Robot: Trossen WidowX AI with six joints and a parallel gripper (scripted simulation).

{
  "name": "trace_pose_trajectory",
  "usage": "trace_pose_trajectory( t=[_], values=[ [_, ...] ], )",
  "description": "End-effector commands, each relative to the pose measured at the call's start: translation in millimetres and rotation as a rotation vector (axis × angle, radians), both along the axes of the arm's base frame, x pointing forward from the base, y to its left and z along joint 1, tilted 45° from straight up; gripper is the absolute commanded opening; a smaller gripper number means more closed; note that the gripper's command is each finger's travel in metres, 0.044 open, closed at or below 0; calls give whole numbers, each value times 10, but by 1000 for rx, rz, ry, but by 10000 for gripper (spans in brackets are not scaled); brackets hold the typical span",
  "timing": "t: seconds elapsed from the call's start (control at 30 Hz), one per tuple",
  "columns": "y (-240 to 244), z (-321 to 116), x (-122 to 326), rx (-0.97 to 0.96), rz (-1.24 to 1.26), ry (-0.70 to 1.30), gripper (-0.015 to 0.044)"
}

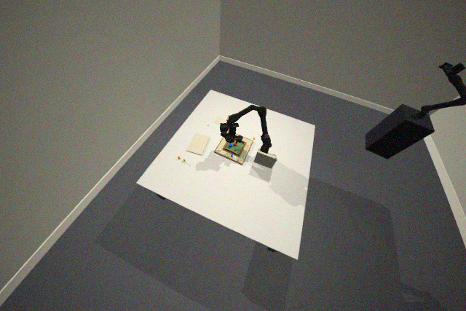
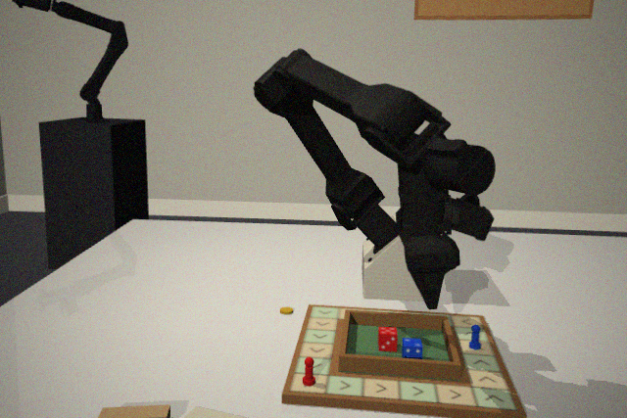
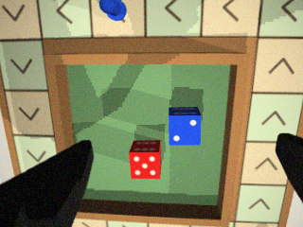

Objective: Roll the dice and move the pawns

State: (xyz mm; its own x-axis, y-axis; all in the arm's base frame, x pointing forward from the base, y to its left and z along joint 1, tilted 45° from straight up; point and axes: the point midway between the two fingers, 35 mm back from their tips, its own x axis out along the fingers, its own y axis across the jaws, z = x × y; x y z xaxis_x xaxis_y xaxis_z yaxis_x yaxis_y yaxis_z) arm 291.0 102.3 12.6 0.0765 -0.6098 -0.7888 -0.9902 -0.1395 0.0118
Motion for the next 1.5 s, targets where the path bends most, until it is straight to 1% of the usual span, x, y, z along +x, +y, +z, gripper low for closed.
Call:
trace_pose_trajectory(
  t=[0.0,0.03,0.07,0.13,0.37,0.47,0.93,1.47],
  values=[
    [3,-10,44,-106,23,-52,440],
    [6,-8,0,-24,7,-7,440],
    [6,-8,0,-24,7,-7,440],
    [-23,19,48,-15,-54,-59,387],
    [-409,342,507,75,-707,-608,204],
    [-628,503,674,100,-985,-851,200],
    [-1123,854,967,150,-1537,-1380,200],
    [-1144,868,957,151,-1550,-1393,200]
  ],
)
